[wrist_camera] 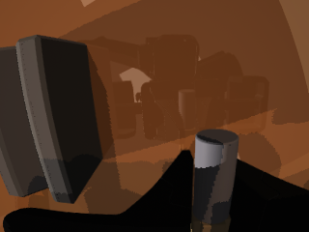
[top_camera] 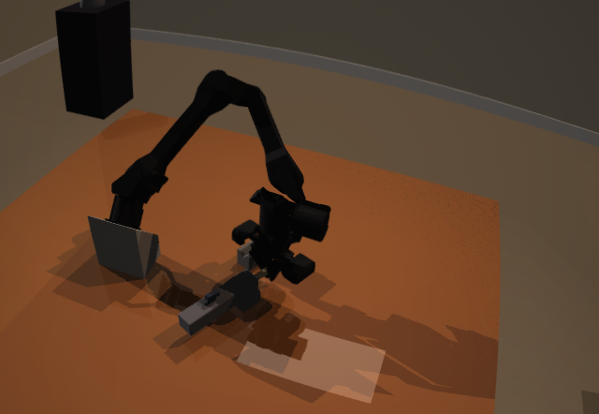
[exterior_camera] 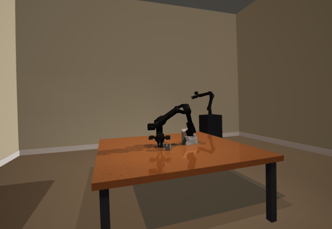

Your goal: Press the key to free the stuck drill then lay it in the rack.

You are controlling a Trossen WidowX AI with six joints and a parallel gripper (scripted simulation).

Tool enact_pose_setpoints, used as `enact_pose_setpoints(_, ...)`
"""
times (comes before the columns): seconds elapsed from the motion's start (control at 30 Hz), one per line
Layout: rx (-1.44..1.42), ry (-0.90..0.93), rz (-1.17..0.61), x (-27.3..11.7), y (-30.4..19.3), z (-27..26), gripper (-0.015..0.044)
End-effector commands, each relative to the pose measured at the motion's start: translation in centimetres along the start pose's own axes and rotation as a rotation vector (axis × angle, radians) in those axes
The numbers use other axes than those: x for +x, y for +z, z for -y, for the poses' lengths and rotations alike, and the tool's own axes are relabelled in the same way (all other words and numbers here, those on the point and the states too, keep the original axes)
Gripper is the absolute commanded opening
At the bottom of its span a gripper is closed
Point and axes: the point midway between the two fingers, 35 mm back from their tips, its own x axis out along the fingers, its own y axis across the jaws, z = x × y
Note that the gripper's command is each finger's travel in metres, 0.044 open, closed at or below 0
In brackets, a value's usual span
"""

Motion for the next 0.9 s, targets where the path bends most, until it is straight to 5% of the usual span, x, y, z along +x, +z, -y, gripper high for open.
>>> enact_pose_setpoints(0.0, 0.0, 0.0, 0.0, 0.0, 0.0, 0.0, 0.0)
enact_pose_setpoints(0.87, -0.004, 0.002, 0.0, -0.3, 1.0, -0.1, 0.0)
